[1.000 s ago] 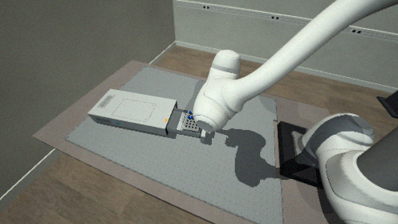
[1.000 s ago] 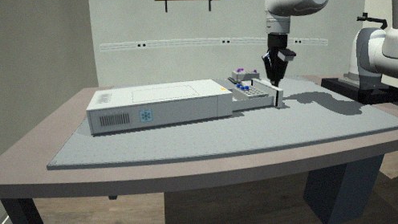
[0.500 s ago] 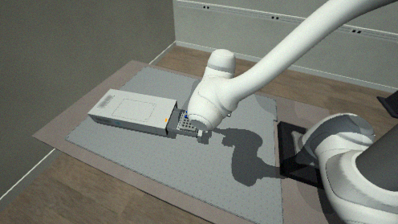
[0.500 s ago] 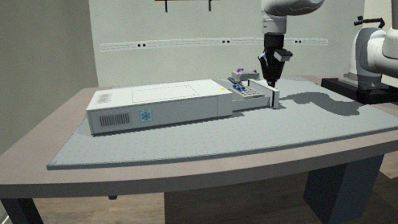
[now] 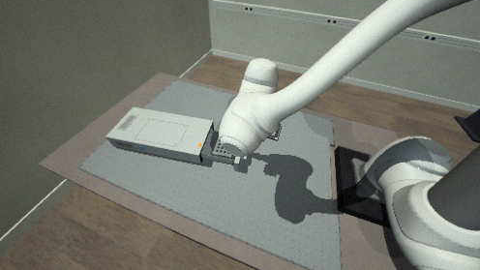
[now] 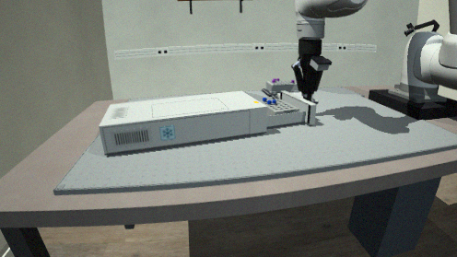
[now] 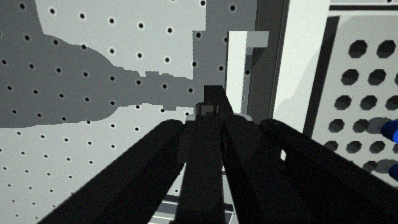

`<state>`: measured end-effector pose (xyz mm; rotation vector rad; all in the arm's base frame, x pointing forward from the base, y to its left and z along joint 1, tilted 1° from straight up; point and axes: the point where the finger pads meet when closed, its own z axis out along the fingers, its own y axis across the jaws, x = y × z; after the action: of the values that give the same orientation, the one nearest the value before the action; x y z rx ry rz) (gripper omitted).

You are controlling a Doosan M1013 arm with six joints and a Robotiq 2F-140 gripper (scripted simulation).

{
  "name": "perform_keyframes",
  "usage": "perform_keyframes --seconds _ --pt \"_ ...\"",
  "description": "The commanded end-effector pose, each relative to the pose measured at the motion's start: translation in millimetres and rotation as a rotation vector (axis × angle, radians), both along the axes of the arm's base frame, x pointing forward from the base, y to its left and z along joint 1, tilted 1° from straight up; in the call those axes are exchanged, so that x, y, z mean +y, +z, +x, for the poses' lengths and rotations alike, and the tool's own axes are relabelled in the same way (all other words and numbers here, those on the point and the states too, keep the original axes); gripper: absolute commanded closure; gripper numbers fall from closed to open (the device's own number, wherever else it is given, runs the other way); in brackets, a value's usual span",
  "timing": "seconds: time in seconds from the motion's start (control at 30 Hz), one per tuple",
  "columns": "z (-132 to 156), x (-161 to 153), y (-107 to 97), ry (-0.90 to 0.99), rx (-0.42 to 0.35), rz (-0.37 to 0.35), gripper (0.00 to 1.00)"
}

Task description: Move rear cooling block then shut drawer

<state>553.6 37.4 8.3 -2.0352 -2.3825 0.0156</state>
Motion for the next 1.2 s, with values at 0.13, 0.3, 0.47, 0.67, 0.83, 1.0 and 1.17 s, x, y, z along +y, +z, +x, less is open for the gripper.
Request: perform_keyframes --seconds 0.13,0.3,0.47,0.67,0.83,1.0,1.17 --pt "9 4 0 -0.003 -0.001 0.003 0.90" --pt "14 5 0 -0.003 -0.002 0.003 0.90" --pt "21 6 0 -0.003 -0.001 0.003 0.90" --pt "26 7 0 -0.003 -0.002 0.003 0.90" --pt "32 8 0 -0.003 -0.001 0.003 0.90" --pt "39 9 0 -0.003 -0.001 0.003 0.90" --pt "43 10 0 -0.003 -0.001 0.003 0.90"
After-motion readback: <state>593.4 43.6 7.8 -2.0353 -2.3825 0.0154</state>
